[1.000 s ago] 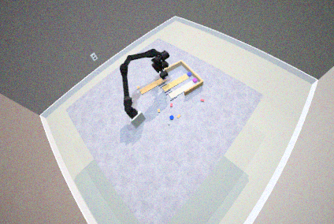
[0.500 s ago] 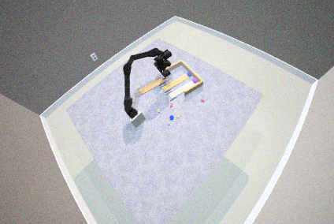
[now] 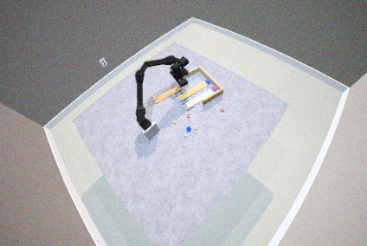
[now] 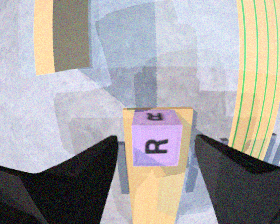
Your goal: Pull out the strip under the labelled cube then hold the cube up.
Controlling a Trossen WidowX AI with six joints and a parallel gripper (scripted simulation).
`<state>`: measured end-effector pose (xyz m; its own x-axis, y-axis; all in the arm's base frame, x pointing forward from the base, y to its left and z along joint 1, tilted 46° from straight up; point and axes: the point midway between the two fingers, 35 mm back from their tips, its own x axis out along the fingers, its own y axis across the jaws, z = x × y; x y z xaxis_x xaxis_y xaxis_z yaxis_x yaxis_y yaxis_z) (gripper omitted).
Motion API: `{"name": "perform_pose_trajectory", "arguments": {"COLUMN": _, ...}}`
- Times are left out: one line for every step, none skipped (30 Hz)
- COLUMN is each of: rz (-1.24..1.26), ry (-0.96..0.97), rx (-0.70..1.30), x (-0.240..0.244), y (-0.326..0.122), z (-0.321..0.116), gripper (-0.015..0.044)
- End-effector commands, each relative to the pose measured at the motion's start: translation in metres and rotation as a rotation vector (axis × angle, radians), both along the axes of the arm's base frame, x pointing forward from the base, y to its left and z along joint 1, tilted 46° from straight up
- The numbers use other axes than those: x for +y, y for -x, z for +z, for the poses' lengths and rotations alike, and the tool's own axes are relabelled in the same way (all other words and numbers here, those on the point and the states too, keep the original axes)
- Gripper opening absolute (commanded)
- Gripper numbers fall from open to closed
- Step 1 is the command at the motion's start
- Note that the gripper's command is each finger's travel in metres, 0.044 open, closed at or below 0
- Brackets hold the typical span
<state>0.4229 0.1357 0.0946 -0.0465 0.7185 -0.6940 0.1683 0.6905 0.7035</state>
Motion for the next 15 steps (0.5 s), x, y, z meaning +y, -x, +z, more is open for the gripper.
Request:
{"name": "perform_pose_trajectory", "arguments": {"rz": -0.001, "ry": -0.003, "rx": 0.006, "x": 0.006, "y": 0.001, "z": -0.005, "gripper": 0.0250}}
{"name": "perform_pose_trajectory", "arguments": {"rz": -0.001, "ry": -0.003, "rx": 0.006, "x": 0.007, "y": 0.002, "z": -0.006, "gripper": 0.0250}}
{"name": "perform_pose_trajectory", "arguments": {"rz": -0.001, "ry": -0.003, "rx": 0.006, "x": 0.008, "y": 0.002, "z": -0.007, "gripper": 0.0250}}
{"name": "perform_pose_trajectory", "arguments": {"rz": -0.001, "ry": -0.004, "rx": 0.006, "x": 0.009, "y": 0.002, "z": -0.008, "gripper": 0.0250}}
{"name": "perform_pose_trajectory", "arguments": {"rz": -0.001, "ry": -0.004, "rx": 0.006, "x": 0.011, "y": 0.002, "z": -0.009, "gripper": 0.0250}}
{"name": "perform_pose_trajectory", "arguments": {"rz": -0.001, "ry": -0.004, "rx": 0.006, "x": 0.012, "y": 0.002, "z": -0.010, "gripper": 0.0250}}
{"name": "perform_pose_trajectory", "arguments": {"rz": -0.001, "ry": -0.004, "rx": 0.006, "x": 0.013, "y": 0.002, "z": -0.011, "gripper": 0.0250}}
{"name": "perform_pose_trajectory", "arguments": {"rz": -0.001, "ry": -0.004, "rx": 0.006, "x": 0.014, "y": 0.003, "z": -0.013, "gripper": 0.0250}}
{"name": "perform_pose_trajectory", "arguments": {"rz": -0.001, "ry": -0.004, "rx": 0.006, "x": 0.015, "y": 0.003, "z": -0.013, "gripper": 0.0250}}
{"name": "perform_pose_trajectory", "arguments": {"rz": -0.001, "ry": -0.004, "rx": 0.006, "x": 0.016, "y": 0.003, "z": -0.014, "gripper": 0.0250}}
{"name": "perform_pose_trajectory", "arguments": {"rz": -0.001, "ry": -0.005, "rx": 0.006, "x": 0.016, "y": 0.003, "z": -0.014, "gripper": 0.0250}}
{"name": "perform_pose_trajectory", "arguments": {"rz": -0.001, "ry": -0.005, "rx": 0.006, "x": 0.016, "y": 0.003, "z": -0.014, "gripper": 0.0250}}
{"name": "perform_pose_trajectory", "arguments": {"rz": -0.001, "ry": -0.005, "rx": 0.006, "x": 0.016, "y": 0.003, "z": -0.014, "gripper": 0.0250}}
{"name": "perform_pose_trajectory", "arguments": {"rz": 0.002, "ry": 0.000, "rx": 0.001, "x": 0.014, "y": 0.002, "z": -0.013, "gripper": 0.0224}}
{"name": "perform_pose_trajectory", "arguments": {"rz": 0.002, "ry": 0.000, "rx": 0.001, "x": 0.014, "y": 0.002, "z": -0.013, "gripper": 0.0198}}
